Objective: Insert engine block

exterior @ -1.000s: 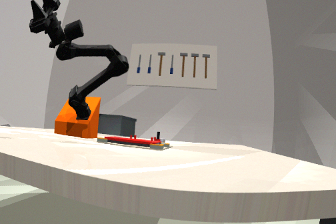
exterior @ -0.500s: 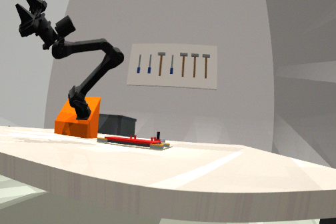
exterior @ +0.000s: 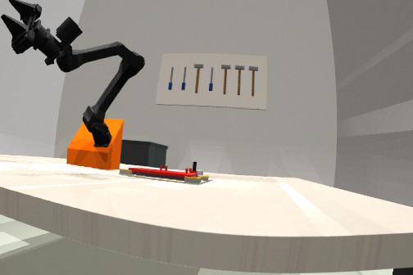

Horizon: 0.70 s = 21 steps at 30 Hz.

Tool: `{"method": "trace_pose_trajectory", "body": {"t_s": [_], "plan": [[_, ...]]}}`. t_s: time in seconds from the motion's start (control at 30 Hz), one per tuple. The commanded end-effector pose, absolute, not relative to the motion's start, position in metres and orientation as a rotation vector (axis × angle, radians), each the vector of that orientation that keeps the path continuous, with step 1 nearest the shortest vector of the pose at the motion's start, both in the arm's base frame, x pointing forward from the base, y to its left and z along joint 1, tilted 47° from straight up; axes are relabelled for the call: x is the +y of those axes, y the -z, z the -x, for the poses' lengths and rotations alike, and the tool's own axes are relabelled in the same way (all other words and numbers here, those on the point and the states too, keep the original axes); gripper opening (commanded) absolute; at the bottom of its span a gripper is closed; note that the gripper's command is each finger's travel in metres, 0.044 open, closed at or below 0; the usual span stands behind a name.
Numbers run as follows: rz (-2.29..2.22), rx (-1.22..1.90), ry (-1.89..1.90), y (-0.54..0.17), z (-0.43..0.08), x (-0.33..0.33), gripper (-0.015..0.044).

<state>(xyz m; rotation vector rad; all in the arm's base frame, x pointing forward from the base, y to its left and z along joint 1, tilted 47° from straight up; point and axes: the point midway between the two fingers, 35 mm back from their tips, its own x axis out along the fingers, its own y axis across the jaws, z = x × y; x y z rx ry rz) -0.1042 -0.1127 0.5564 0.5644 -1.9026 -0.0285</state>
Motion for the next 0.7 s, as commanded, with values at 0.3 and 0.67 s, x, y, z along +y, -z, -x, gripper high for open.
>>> {"method": "trace_pose_trajectory", "body": {"t_s": [0.3,0.67], "plan": [[-0.72,-1.972,0.1,-0.547,0.118,-0.167,0.044],[-0.873,-1.988,0.191,-0.533,0.113,-0.218,0.044]]}}
